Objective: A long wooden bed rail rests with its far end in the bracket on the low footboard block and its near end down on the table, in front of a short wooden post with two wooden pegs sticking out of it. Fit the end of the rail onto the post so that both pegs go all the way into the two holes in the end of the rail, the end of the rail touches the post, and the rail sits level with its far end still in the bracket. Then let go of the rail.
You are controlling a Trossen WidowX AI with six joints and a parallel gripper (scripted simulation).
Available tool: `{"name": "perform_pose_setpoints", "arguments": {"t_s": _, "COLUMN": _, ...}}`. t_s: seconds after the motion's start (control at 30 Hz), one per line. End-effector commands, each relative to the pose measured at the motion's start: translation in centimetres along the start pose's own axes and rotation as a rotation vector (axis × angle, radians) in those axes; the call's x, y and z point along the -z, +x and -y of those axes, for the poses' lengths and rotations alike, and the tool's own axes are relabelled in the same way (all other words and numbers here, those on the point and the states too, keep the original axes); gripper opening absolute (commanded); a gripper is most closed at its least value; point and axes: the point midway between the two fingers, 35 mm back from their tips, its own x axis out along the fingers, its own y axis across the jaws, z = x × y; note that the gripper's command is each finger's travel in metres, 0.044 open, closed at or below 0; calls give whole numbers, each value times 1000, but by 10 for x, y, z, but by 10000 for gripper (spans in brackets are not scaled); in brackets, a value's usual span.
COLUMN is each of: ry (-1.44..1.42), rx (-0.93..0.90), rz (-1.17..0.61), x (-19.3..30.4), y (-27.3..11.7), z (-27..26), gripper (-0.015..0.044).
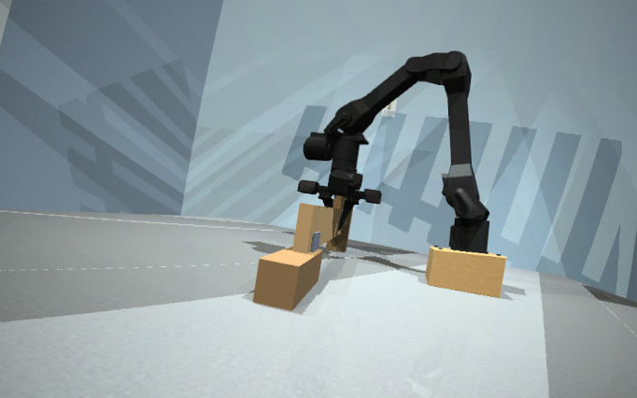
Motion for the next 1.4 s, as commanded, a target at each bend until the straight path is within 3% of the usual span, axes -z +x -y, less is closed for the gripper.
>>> {"name": "perform_pose_setpoints", "arguments": {"t_s": 0.0, "ry": -1, "rx": 8, "rz": -4, "x": 3, "y": -2, "z": 2, "gripper": 0}}
{"name": "perform_pose_setpoints", "arguments": {"t_s": 1.37, "ry": -1, "rx": 8, "rz": -5, "x": 16, "y": -2, "z": 2, "gripper": 0}}
